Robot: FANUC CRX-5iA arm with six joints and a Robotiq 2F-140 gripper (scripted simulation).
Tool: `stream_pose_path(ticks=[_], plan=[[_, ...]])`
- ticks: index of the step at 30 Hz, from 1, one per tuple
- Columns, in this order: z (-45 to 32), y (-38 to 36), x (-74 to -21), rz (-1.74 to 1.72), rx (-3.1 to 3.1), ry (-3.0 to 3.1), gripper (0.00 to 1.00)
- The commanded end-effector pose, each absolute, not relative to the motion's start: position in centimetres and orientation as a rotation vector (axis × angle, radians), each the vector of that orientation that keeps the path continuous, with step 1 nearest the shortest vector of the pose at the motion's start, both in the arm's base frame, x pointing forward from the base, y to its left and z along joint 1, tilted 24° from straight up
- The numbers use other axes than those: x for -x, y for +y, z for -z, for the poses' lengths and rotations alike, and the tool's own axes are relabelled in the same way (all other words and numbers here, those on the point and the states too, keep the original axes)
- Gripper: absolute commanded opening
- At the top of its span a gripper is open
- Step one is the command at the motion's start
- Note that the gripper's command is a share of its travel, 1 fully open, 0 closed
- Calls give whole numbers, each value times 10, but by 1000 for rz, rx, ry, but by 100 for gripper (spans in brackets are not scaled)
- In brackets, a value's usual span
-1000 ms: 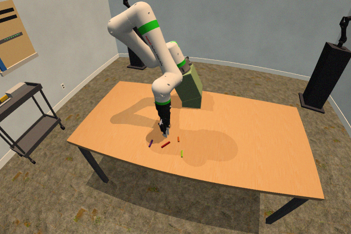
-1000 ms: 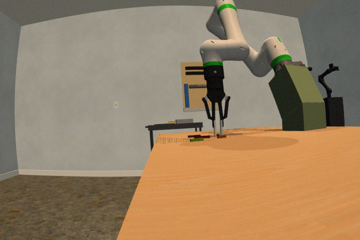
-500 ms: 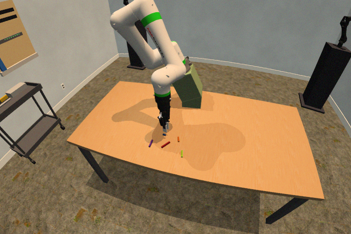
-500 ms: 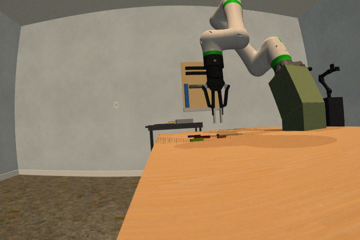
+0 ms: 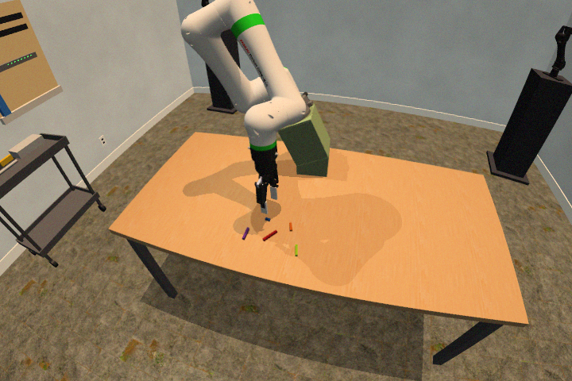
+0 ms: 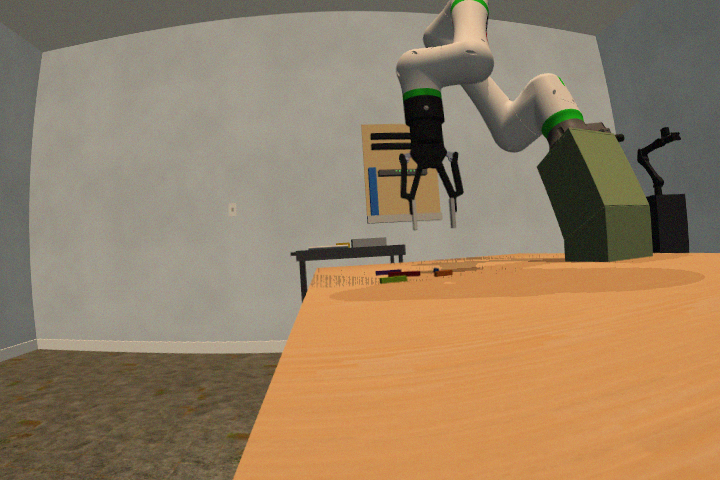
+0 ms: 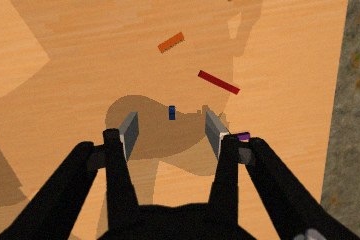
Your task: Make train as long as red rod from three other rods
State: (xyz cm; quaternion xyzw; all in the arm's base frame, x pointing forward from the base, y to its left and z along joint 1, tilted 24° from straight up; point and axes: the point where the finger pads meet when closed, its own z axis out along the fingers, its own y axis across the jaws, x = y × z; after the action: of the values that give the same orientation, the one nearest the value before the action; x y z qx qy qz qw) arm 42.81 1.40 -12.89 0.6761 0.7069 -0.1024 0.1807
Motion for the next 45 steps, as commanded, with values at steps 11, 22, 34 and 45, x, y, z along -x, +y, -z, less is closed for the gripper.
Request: stream_pose_path(ticks=[11, 22, 34, 45], plan=[[129, 14, -428, 289, -1910, 1997, 100], [138, 39, -451, 232, -2098, 1773, 100], [153, 76, -480, 147, -2326, 1431, 100], [179, 124, -510, 38, -2547, 961, 100]])
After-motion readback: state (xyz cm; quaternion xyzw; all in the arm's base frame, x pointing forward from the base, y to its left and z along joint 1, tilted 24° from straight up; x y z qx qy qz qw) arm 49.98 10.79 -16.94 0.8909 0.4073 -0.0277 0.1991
